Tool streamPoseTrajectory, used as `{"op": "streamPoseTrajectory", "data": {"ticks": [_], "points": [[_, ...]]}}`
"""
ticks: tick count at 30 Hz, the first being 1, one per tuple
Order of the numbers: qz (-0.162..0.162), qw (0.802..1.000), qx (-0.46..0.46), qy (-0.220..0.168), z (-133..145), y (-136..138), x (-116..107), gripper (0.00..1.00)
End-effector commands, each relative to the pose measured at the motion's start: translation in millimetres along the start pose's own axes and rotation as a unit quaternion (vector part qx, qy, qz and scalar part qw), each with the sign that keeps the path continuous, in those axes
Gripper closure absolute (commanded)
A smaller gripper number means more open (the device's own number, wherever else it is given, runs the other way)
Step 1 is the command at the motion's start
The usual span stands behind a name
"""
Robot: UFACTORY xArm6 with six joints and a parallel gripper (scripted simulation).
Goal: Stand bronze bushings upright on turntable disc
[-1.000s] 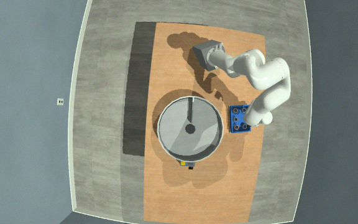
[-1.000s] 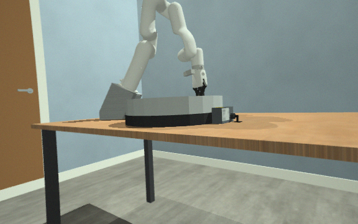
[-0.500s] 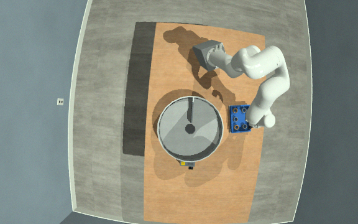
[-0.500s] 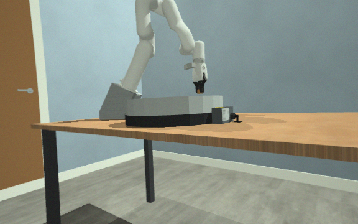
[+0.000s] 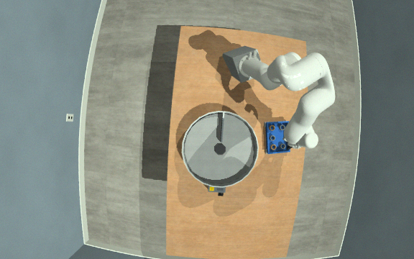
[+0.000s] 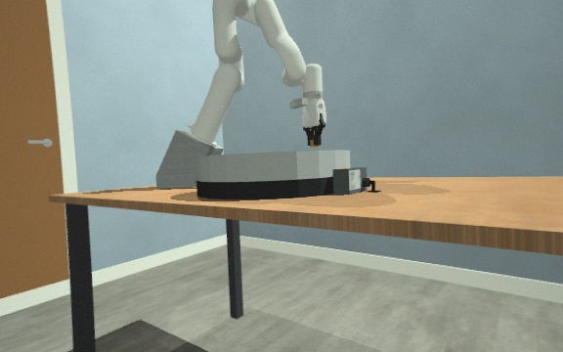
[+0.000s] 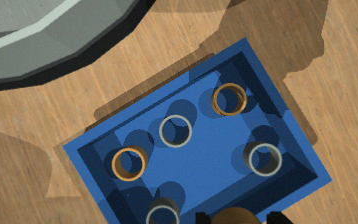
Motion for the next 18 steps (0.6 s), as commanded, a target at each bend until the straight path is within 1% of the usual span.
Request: {"op": "streamPoseTrajectory", "data": {"ticks": [1,11,13,18], "points": [[0.000,1.000,0.000,-0.001,-1.2,-2.1,-0.8,1.00],[0.000,1.000,0.000,-0.001,-19.1,-14.9,-0.7,1.00],[0.000,1.000,0.000,-0.001,-19.1,-14.9,-0.7,1.00],[0.000,1.000,0.000,-0.001,-35.0,-26.4,-0.6,1.00]]}}
Point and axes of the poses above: the point where the finger pads meet when closed, its own x axis out along the fingers, its own y axis across the jaws, z = x × y, the point moved 2 cm from there along -x, back along the fingers, and after that the axes turned 10 degrees about x, right-handed, at the moved point
